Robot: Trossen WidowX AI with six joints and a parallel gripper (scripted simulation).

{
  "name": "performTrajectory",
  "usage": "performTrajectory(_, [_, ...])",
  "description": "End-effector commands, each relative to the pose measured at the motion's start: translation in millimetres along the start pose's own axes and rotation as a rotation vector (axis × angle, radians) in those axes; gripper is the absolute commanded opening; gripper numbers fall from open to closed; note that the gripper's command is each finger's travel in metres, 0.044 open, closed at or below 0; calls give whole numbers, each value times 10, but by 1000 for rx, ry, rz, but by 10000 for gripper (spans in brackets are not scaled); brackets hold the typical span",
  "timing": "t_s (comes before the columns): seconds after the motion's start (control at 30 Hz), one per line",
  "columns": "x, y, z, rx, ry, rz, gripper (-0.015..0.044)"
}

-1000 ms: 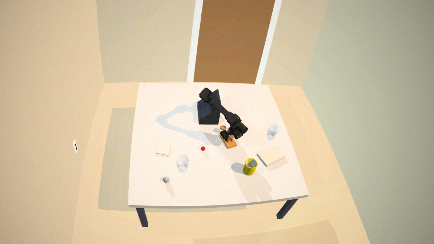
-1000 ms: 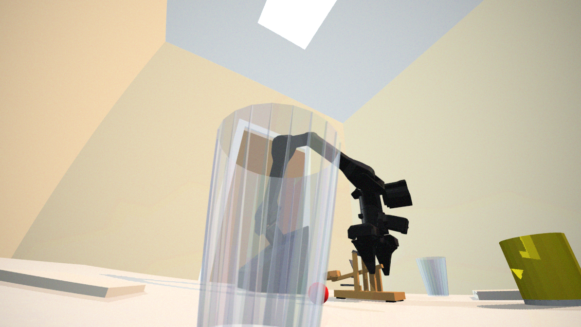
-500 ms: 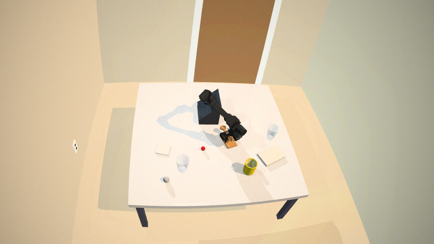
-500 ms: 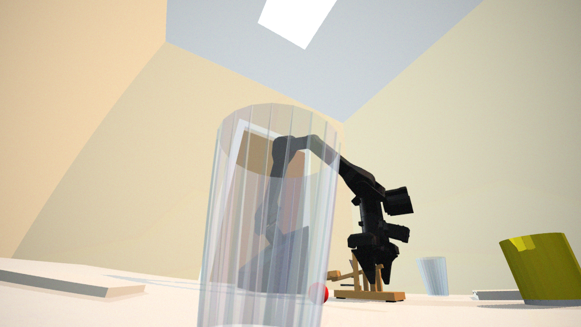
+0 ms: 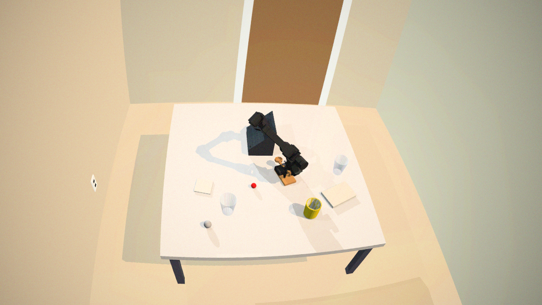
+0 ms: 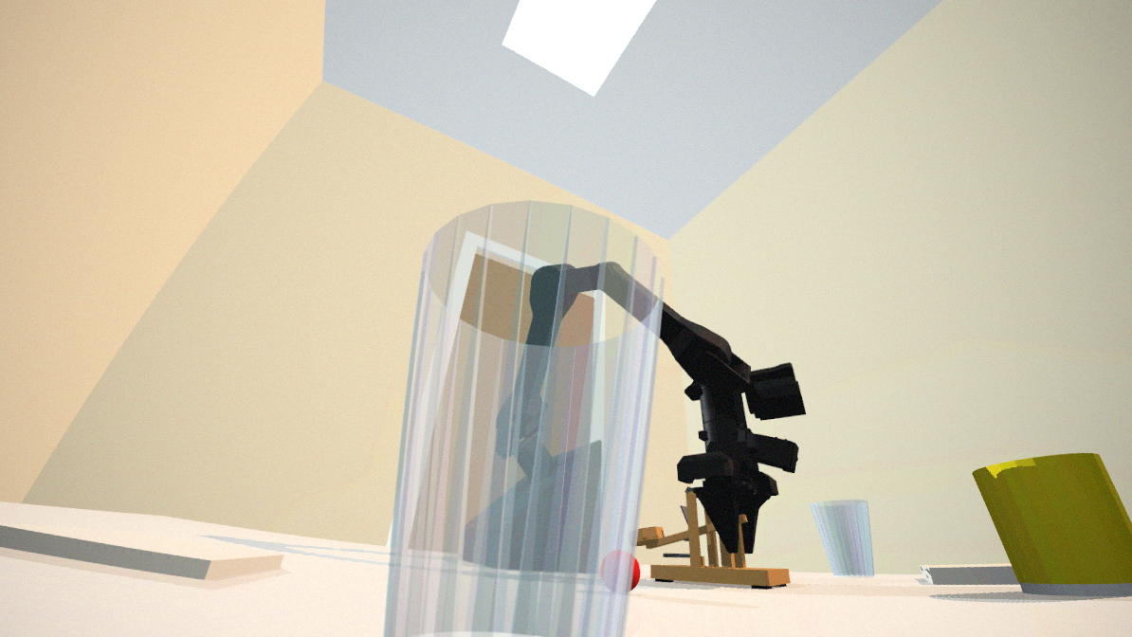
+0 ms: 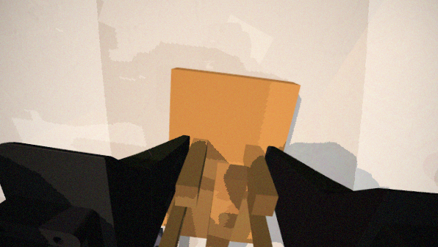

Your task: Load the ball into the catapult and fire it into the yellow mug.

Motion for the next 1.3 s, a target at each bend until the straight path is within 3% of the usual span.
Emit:
performTrajectory(0.0, [0, 0, 2, -2, -1, 1, 92])
performTrajectory(0.13, [-10, 391, 6, -3, 0, 0, 0])
performTrajectory(0.4, [-11, 478, 3, -2, 1, 2, 0])
performTrajectory(1.27, [-11, 54, -2, 1, 3, 4, 0])
Point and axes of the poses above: the point midway between the two fingers, 35 mm back from their tips, its own y axis back along the fingers, its own z axis across the jaws, x = y × z, the point moved 5 cm from there along y, back along the fingers, and after that the axes turned 10 degrees about -y, right-handed, at the moved point
